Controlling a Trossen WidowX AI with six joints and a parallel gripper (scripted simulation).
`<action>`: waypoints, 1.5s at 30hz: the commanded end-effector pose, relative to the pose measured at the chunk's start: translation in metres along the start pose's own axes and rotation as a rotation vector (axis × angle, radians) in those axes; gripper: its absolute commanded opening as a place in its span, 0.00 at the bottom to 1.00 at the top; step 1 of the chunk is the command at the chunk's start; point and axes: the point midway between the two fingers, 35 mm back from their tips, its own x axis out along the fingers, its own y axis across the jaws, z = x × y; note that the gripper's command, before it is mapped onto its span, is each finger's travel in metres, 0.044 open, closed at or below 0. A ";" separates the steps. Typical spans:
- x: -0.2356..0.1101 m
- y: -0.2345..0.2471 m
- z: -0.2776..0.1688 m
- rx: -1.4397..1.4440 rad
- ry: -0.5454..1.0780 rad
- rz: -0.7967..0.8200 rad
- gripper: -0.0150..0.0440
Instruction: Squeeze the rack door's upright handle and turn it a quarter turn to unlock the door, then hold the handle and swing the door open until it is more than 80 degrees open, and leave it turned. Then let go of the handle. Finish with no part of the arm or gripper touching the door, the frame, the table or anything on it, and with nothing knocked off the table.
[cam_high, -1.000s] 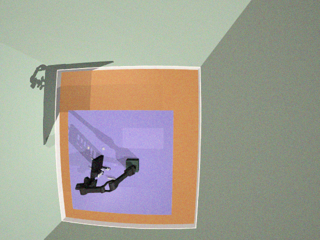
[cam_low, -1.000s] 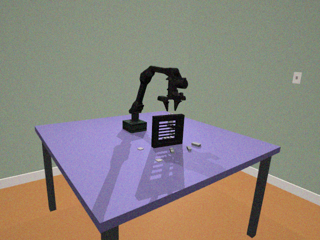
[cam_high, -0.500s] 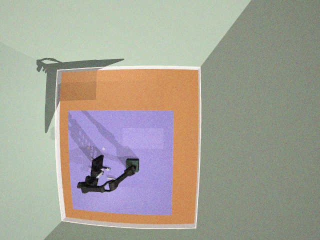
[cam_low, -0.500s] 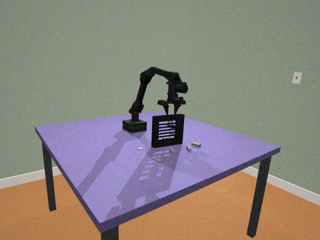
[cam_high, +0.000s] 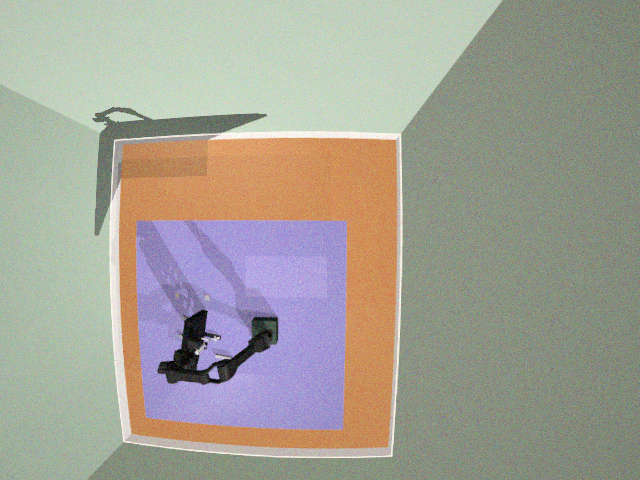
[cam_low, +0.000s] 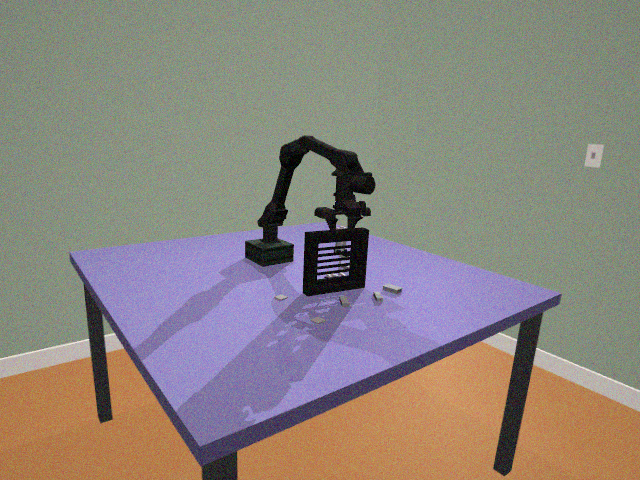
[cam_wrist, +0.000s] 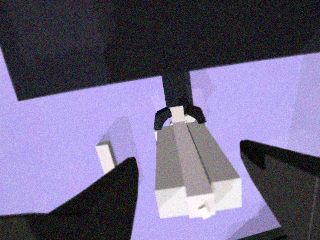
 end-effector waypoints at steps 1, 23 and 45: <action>0.007 0.000 -0.002 0.006 0.006 0.003 0.73; 0.014 0.000 -0.003 0.006 0.006 0.003 0.32; 0.014 0.000 -0.003 -0.658 0.004 0.005 0.27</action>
